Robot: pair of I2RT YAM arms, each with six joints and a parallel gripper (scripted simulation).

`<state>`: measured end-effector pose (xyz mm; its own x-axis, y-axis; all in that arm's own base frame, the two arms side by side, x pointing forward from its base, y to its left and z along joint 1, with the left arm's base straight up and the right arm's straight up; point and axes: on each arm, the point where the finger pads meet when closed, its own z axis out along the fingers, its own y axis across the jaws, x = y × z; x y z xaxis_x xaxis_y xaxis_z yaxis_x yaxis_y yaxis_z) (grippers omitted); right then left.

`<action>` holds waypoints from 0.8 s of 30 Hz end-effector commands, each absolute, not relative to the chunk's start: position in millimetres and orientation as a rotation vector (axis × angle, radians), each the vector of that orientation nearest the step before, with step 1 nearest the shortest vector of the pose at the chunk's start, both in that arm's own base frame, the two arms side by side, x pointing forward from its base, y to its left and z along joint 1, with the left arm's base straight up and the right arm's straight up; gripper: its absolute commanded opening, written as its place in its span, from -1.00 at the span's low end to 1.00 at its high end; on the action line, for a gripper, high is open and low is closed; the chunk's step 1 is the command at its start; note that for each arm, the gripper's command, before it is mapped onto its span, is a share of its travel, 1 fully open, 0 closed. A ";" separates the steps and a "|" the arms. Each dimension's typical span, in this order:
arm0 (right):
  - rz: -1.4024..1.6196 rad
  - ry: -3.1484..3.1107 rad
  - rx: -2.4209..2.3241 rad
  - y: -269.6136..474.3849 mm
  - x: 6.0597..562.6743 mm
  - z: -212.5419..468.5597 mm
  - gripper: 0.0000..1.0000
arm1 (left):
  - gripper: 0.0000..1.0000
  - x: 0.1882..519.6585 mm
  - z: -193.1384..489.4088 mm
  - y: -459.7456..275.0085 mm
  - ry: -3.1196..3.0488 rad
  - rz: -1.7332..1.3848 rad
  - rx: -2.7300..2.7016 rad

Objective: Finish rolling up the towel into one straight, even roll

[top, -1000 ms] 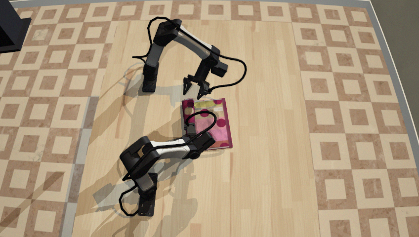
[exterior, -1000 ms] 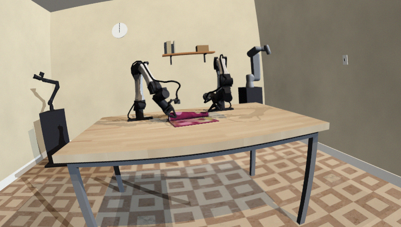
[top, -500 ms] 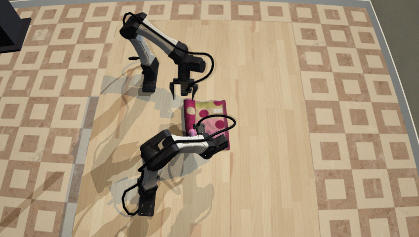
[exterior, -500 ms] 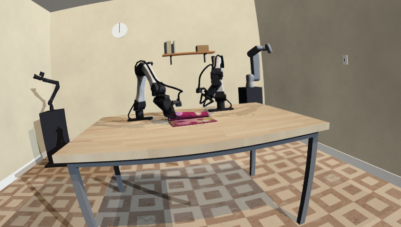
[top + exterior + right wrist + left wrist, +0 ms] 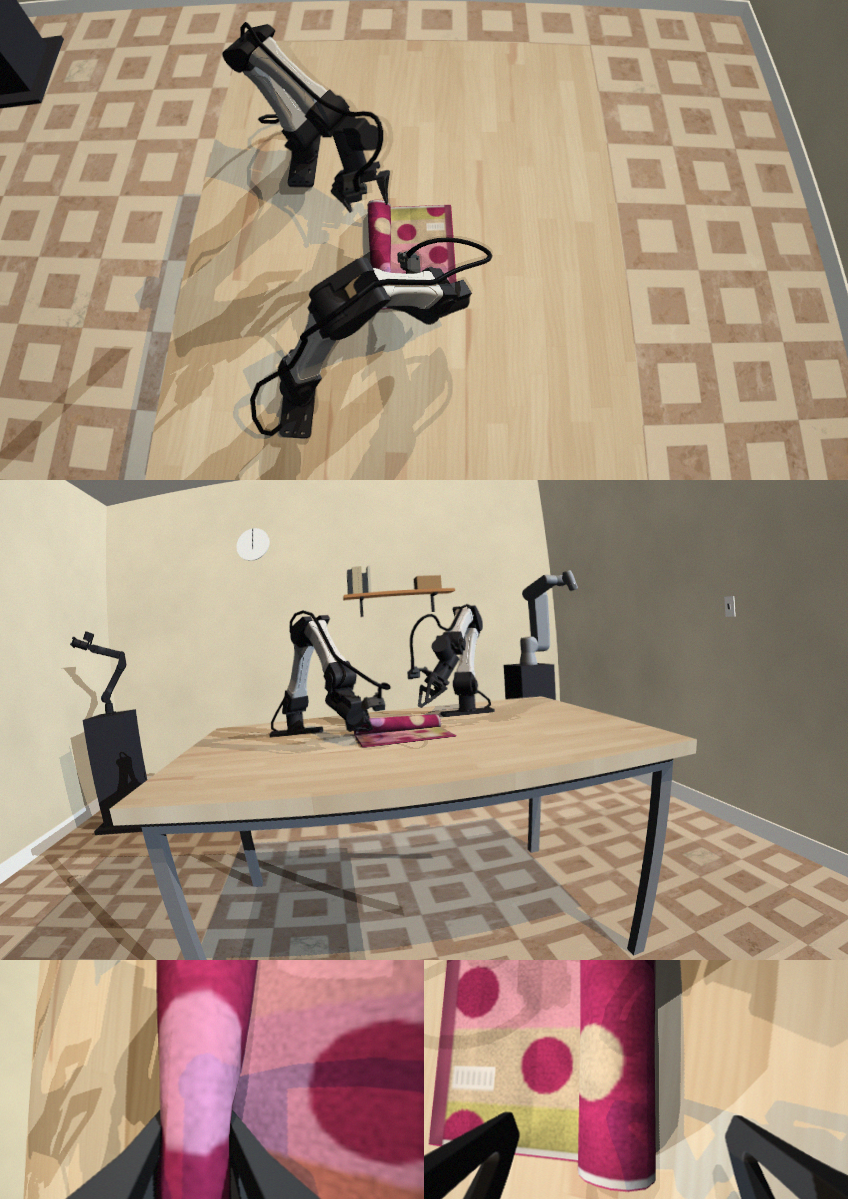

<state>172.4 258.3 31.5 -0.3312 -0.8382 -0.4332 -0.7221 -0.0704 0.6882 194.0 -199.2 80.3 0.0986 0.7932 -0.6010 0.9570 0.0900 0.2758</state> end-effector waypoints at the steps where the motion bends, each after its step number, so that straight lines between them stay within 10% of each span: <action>1: -1.400 -2.020 1.719 259.7 172.2 39.8 -0.47 | 0.96 209.2 86.7 -201.5 1.705 -0.248 1.673; 24: -1.400 -2.020 1.719 259.7 172.2 28.2 -0.47 | 0.96 213.7 38.2 -204.4 1.672 -0.268 1.709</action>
<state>167.9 257.4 27.9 -0.3395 -0.8399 -0.4235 -0.6972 -0.0775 0.7127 205.9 -196.2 41.3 0.1019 0.8091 -0.5788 0.9495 0.0944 0.2992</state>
